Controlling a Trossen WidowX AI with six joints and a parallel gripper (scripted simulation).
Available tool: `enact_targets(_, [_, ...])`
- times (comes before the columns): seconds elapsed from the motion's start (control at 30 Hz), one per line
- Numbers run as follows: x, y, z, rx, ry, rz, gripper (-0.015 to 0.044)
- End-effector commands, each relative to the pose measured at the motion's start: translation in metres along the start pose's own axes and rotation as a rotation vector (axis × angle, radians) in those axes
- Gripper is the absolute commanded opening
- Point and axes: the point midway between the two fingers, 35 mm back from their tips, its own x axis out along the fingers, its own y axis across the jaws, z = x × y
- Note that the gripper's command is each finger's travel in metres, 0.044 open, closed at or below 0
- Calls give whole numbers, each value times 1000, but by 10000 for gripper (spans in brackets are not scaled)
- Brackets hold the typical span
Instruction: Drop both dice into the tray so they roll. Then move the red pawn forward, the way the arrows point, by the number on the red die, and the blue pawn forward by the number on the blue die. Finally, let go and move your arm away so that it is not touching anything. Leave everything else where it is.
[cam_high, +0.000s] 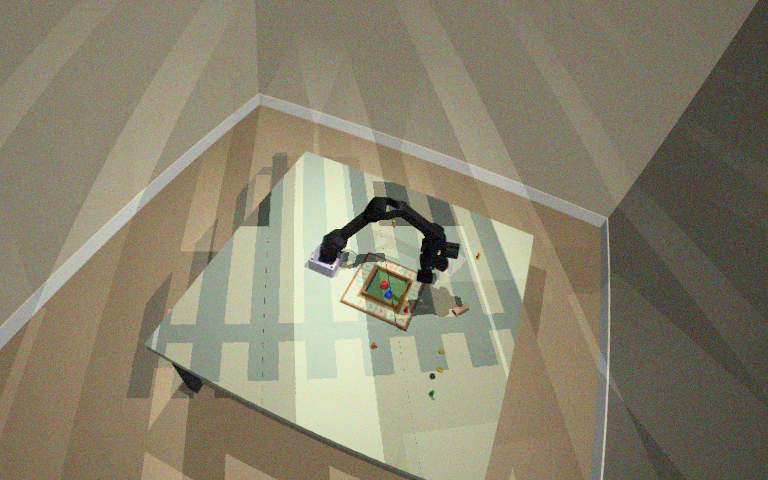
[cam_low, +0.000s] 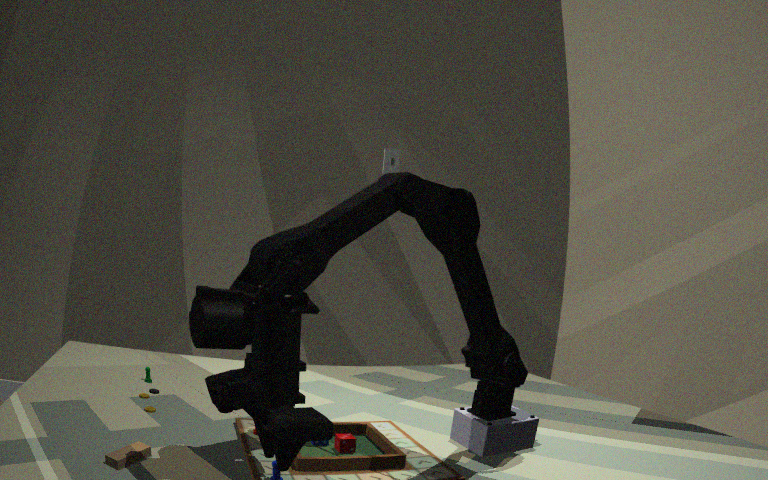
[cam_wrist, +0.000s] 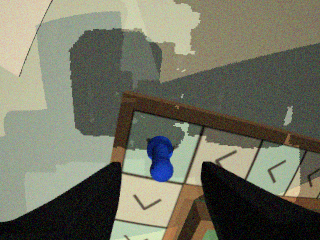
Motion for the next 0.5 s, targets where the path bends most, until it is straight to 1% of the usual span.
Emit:
enact_targets(0.0, [7,0,0,-3,-1,-2,200])
enact_targets(0.33, [21,0,-1,-3,-1,-2,200])
enact_targets(0.47, [21,0,-1,-3,-1,-2,95])
